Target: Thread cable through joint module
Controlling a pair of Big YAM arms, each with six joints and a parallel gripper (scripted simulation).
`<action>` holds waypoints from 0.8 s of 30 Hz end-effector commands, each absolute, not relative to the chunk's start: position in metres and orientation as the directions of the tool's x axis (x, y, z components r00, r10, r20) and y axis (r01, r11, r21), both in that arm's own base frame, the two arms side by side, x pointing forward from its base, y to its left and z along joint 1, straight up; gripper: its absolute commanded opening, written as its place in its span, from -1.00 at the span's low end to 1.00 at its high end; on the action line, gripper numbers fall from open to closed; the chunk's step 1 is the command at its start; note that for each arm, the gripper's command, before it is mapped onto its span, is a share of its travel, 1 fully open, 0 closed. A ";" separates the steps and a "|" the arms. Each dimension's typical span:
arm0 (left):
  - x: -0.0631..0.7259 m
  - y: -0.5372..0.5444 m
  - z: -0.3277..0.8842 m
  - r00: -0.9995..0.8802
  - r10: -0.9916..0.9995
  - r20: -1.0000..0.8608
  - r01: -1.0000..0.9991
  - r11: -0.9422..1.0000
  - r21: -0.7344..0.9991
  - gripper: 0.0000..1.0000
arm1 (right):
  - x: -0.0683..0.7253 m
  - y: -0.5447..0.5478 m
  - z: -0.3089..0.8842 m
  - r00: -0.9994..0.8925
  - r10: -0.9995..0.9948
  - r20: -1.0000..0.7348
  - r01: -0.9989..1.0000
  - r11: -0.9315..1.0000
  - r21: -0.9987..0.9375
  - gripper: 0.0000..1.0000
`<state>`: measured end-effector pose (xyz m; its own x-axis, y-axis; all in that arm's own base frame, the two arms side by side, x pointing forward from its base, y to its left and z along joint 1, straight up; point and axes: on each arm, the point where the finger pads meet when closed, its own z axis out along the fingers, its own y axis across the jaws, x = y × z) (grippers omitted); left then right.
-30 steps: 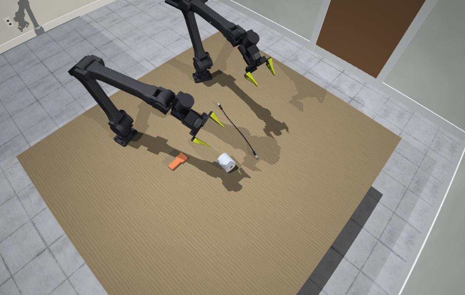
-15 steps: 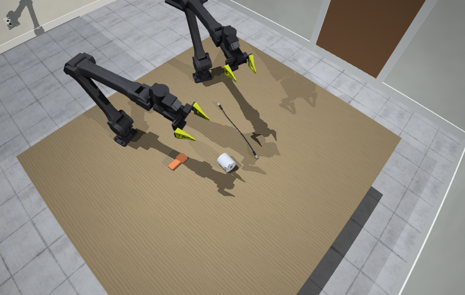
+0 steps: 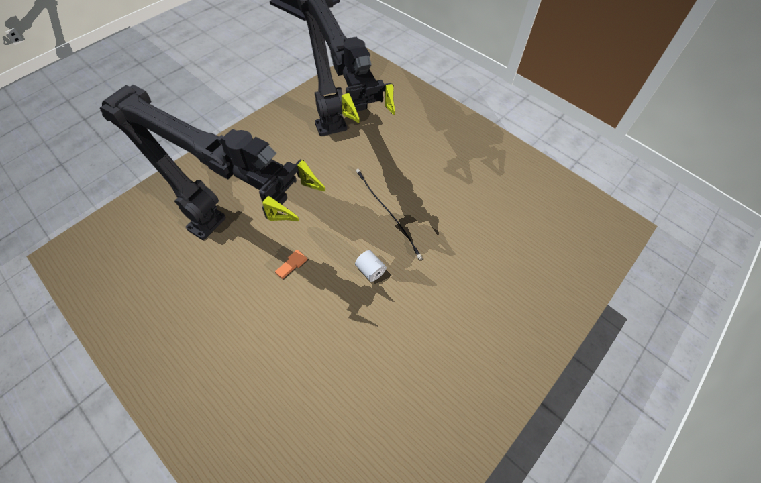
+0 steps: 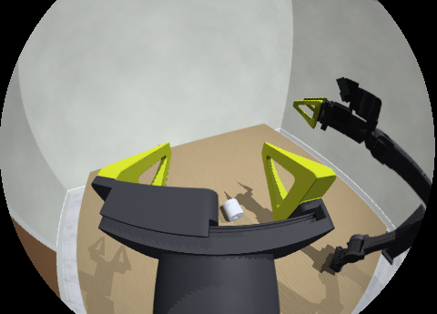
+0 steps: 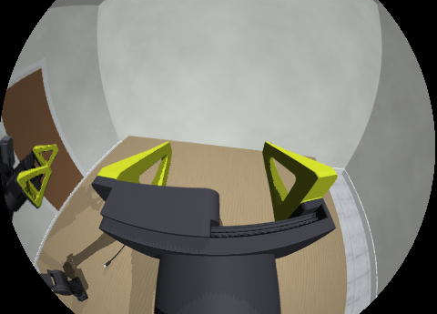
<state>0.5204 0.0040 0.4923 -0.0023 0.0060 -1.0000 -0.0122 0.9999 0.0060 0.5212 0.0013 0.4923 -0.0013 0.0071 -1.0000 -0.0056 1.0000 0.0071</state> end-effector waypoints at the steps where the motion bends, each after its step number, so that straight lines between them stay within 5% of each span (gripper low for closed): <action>1: 0.525 -0.008 0.478 -0.012 -0.014 -1.000 0.010 1.000 -0.014 1.00 | 0.527 -0.009 0.478 -0.013 -0.015 -1.000 0.016 1.000 -0.015 1.00; 24: 0.523 0.006 0.502 0.010 -0.009 -1.000 -0.010 1.000 -0.009 1.00 | 0.523 0.006 0.538 0.073 -0.006 -0.997 -0.011 1.000 -0.007 0.92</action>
